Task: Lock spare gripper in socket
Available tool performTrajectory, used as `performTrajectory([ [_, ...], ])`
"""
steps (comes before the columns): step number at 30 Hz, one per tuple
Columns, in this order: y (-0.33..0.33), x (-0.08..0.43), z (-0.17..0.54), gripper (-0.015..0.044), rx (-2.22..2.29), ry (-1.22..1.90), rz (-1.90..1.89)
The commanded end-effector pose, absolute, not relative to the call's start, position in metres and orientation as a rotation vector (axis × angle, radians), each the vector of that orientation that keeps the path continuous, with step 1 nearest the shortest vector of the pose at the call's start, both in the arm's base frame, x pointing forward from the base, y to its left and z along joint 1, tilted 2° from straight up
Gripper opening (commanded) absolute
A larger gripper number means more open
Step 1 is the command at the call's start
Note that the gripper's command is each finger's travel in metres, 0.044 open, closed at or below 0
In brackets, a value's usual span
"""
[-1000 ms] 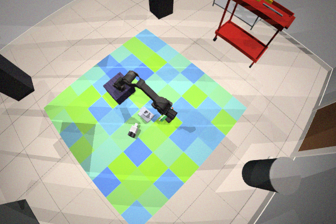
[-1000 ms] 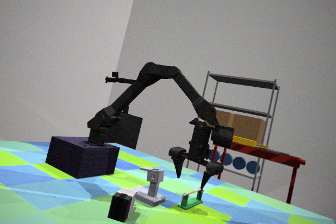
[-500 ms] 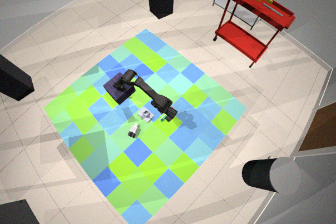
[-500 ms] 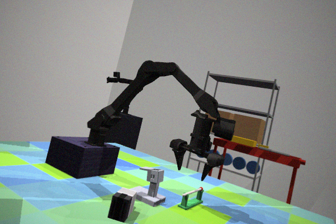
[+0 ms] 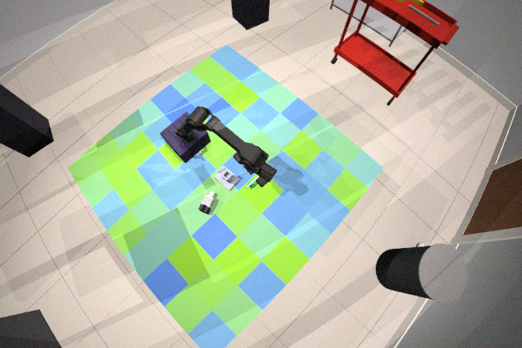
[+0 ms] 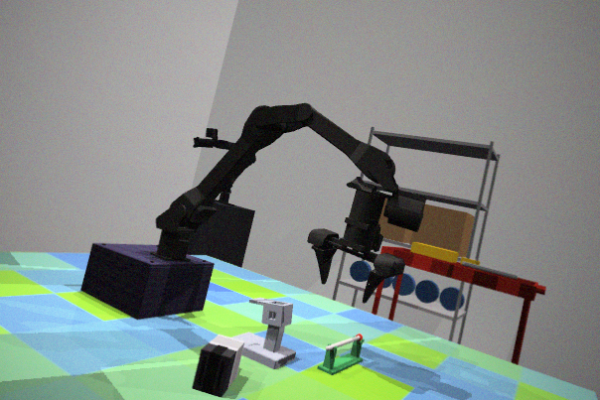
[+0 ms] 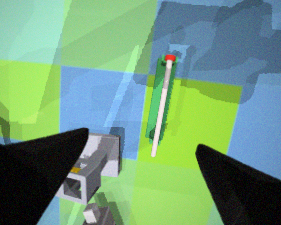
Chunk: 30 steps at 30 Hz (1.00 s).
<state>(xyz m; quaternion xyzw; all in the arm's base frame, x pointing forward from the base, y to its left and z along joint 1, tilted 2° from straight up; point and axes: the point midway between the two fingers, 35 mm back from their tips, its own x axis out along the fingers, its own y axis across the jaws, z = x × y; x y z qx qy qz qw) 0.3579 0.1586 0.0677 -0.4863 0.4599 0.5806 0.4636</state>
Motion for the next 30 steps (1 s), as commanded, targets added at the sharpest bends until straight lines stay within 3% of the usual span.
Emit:
performTrajectory([
  [1,0.159,0.358,0.095,0.044,-1.2,1.115,1.418],
  [6,0.148,0.364,0.088,0.044,-1.134,1.165,1.353],
  [16,0.016,0.384,0.081,0.044,-0.246,1.642,0.551],
  [30,-0.088,0.367,0.077,0.044,0.593,1.796,-0.227],
])
